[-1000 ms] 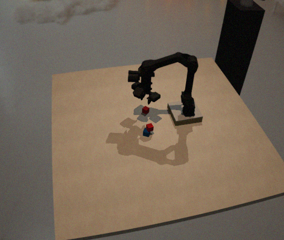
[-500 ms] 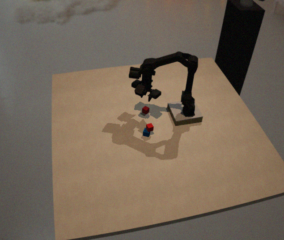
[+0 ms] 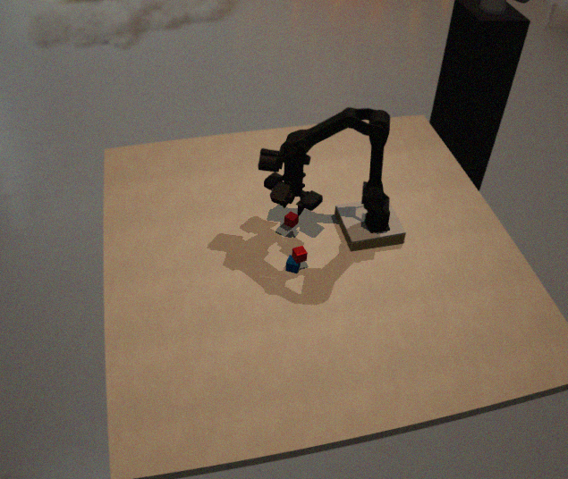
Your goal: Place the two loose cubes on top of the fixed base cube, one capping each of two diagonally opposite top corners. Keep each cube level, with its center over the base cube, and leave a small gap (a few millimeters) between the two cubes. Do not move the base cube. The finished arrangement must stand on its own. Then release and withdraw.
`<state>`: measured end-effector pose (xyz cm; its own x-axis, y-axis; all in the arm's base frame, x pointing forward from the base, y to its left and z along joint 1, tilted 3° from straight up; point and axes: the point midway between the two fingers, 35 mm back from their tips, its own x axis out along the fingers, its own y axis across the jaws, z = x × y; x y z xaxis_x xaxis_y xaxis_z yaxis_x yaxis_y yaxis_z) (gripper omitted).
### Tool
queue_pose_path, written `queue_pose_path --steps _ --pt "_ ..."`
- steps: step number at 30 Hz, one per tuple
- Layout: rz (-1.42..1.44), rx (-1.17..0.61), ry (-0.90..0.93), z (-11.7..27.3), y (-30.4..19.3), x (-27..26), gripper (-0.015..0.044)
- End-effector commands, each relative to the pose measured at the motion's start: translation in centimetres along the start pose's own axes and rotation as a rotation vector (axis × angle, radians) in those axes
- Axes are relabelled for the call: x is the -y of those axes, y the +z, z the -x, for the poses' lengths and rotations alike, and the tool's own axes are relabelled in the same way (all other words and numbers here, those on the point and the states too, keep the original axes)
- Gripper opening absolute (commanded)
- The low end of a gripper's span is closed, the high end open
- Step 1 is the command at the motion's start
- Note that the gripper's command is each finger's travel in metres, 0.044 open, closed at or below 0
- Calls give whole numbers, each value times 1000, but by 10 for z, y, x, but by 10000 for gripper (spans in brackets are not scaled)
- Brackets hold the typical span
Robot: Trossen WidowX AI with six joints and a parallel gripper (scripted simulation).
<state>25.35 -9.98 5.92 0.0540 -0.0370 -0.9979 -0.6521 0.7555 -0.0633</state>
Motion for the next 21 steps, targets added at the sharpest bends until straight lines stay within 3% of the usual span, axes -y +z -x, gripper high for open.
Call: queue_pose_path --steps 1,21 --pt "6 6 1 -5 1 0 265" --pt "6 6 1 -36 1 -1 265"
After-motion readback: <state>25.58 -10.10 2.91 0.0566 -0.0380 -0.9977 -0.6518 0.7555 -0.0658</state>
